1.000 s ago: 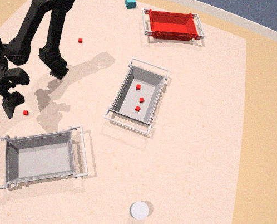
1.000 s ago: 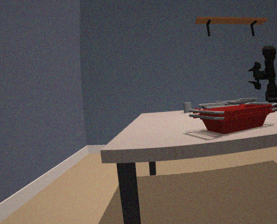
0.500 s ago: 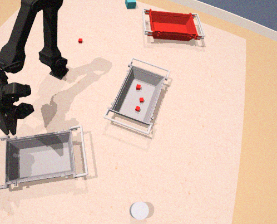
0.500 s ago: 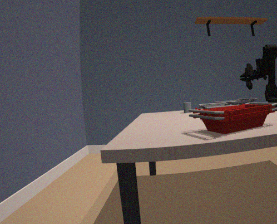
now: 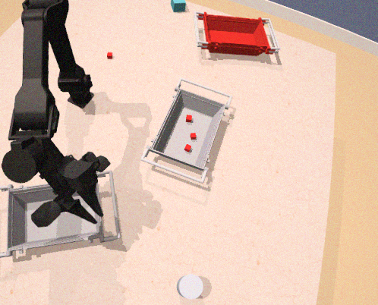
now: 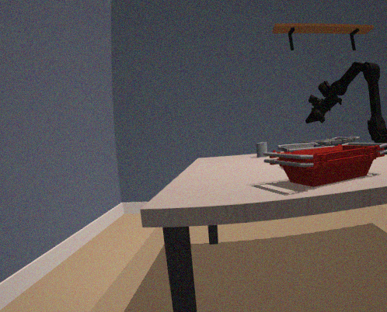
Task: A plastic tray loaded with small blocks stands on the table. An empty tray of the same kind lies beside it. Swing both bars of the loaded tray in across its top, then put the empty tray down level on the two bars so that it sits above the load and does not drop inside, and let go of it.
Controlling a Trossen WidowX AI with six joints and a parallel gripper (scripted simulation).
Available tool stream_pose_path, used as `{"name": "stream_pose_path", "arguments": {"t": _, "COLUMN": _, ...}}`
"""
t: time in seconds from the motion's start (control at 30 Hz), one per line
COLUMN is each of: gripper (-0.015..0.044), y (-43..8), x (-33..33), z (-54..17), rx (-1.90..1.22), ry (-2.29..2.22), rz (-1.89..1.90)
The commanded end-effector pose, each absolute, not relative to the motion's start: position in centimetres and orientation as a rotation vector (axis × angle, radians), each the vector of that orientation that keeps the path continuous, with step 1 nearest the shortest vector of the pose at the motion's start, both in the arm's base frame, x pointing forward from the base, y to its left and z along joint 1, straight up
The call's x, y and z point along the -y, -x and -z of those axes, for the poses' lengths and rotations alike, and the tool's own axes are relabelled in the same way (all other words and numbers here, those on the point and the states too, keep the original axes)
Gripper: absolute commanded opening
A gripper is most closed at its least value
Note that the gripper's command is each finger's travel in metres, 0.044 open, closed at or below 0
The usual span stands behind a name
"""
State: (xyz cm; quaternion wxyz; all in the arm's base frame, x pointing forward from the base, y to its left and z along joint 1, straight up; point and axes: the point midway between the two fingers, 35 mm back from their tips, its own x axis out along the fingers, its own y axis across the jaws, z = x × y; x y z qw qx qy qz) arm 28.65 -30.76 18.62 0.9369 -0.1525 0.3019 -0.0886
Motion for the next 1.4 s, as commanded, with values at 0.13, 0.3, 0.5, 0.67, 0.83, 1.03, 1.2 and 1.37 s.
{"name": "stream_pose_path", "arguments": {"t": 0.13, "gripper": 0.0084, "y": -36.2, "x": 23.3, "z": -16.2, "rx": -0.92, "ry": 0.087, "rz": 0.006}}
{"name": "stream_pose_path", "arguments": {"t": 0.3, "gripper": 0.0084, "y": -38.4, "x": 17.2, "z": -14.5, "rx": -1.216, "ry": 0.03, "rz": -0.058}}
{"name": "stream_pose_path", "arguments": {"t": 0.5, "gripper": 0.0084, "y": -38.6, "x": 11.3, "z": -14.0, "rx": -1.5, "ry": 0.08, "rz": -0.08}}
{"name": "stream_pose_path", "arguments": {"t": 0.67, "gripper": 0.0084, "y": -38.5, "x": 10.5, "z": -14.0, "rx": -1.541, "ry": 0.096, "rz": -0.08}}
{"name": "stream_pose_path", "arguments": {"t": 0.83, "gripper": 0.0084, "y": -38.5, "x": 10.5, "z": -14.0, "rx": -1.541, "ry": 0.096, "rz": -0.08}}
{"name": "stream_pose_path", "arguments": {"t": 1.03, "gripper": 0.0084, "y": -38.6, "x": 10.5, "z": -13.0, "rx": -1.54, "ry": 0.096, "rz": -0.08}}
{"name": "stream_pose_path", "arguments": {"t": 1.2, "gripper": 0.0084, "y": -38.8, "x": 10.5, "z": -11.4, "rx": -1.54, "ry": 0.096, "rz": -0.08}}
{"name": "stream_pose_path", "arguments": {"t": 1.37, "gripper": 0.0084, "y": -38.8, "x": 10.6, "z": -9.8, "rx": -1.54, "ry": 0.096, "rz": -0.08}}
